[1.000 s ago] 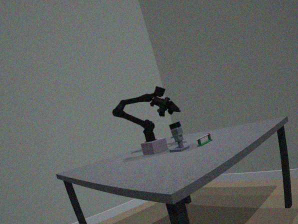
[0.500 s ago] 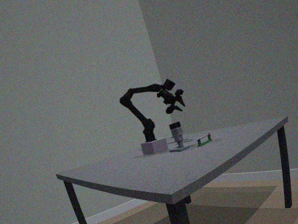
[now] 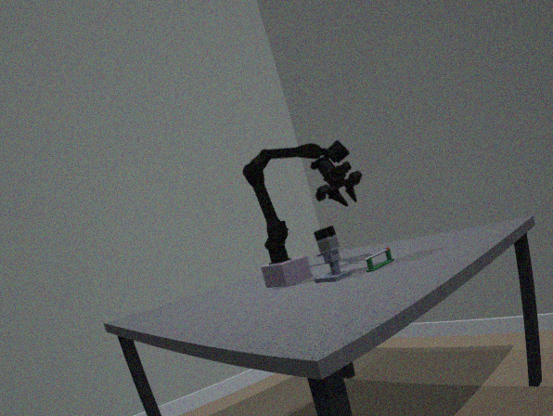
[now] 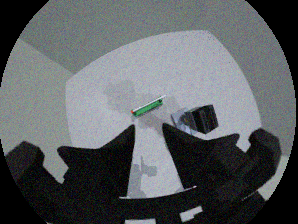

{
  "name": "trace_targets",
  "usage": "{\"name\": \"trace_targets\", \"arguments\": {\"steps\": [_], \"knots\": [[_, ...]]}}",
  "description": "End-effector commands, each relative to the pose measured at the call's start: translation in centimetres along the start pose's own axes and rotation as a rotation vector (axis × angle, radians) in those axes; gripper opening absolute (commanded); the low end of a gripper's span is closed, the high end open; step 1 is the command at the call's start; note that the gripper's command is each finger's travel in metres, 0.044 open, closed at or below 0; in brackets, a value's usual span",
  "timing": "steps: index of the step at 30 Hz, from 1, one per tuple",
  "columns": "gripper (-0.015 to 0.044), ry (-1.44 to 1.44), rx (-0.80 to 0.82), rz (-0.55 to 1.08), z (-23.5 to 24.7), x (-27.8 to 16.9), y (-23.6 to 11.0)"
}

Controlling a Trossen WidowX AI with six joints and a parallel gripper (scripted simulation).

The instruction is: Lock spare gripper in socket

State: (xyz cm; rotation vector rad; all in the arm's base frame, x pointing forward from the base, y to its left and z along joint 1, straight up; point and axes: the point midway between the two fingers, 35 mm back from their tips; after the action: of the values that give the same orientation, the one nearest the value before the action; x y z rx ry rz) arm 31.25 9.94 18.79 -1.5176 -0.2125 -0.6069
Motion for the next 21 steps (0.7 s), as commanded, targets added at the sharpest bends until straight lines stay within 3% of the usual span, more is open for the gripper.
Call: {"name": "trace_targets", "arguments": {"steps": [1,10,21], "knots": [[0.0180,-0.822,-0.058,0.221,0.3,3.0,4.7],[0.0180,-1.396,0.021,0.407,-0.1,4.0,8.4],[0.0180,-2.018,0.246,0.583,-0.7,4.3,12.5]]}}
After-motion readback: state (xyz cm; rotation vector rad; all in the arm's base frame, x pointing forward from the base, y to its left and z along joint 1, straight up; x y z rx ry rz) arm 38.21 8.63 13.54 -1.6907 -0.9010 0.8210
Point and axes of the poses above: the point midway between the two fingers, 35 mm back from their tips, its own y axis out along the fingers, its own z axis across the jaws, x = y × z, and after that the axes turned 13 degrees about -y, right-handed
